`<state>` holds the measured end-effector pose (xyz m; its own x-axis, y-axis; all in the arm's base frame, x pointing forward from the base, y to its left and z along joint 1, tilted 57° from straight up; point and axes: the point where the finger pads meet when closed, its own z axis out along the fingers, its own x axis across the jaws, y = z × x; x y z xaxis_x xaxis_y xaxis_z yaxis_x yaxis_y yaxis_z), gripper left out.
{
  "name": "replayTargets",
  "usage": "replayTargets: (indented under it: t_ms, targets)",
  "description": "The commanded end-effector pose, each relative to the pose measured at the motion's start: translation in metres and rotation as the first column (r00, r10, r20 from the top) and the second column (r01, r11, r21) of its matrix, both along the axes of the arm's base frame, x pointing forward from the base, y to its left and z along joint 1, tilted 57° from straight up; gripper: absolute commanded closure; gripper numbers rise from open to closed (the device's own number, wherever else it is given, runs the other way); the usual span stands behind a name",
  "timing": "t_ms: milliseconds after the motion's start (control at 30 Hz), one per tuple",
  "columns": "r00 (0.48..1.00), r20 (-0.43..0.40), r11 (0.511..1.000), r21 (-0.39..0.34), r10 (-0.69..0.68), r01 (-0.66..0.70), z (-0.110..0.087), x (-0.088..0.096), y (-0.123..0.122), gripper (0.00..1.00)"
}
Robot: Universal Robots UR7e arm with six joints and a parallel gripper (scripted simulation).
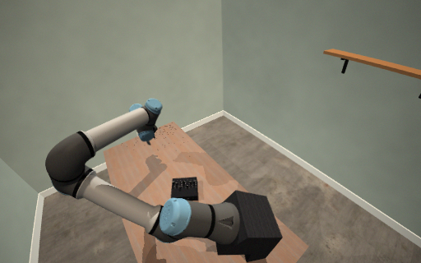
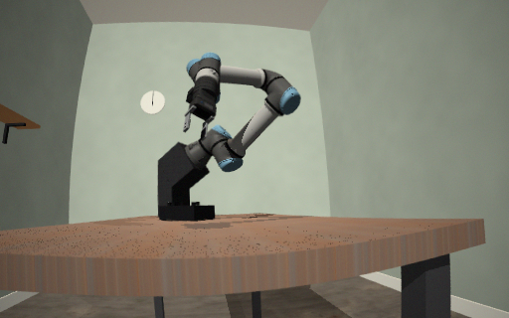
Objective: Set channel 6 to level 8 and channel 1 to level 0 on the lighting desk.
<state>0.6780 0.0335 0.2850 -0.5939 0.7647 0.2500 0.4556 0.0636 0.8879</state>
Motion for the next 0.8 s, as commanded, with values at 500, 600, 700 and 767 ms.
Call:
replayTargets:
  t_ms: [500,600,700,767]
  targets:
    - [1.000,0.001,1.000,0.000,-0.001,0.001,0.000,0.000,-0.001,0.00]
    - [1.000,0.000,1.000,0.000,-0.001,0.001,0.000,0.000,-0.001,0.00]
    - [1.000,-0.015,1.000,0.002,-0.003,0.003,-0.005,-0.003,-0.002,0.00]
    - [0.999,-0.038,1.000,0.005,-0.006,0.006,-0.013,-0.009,-0.004,0.00]
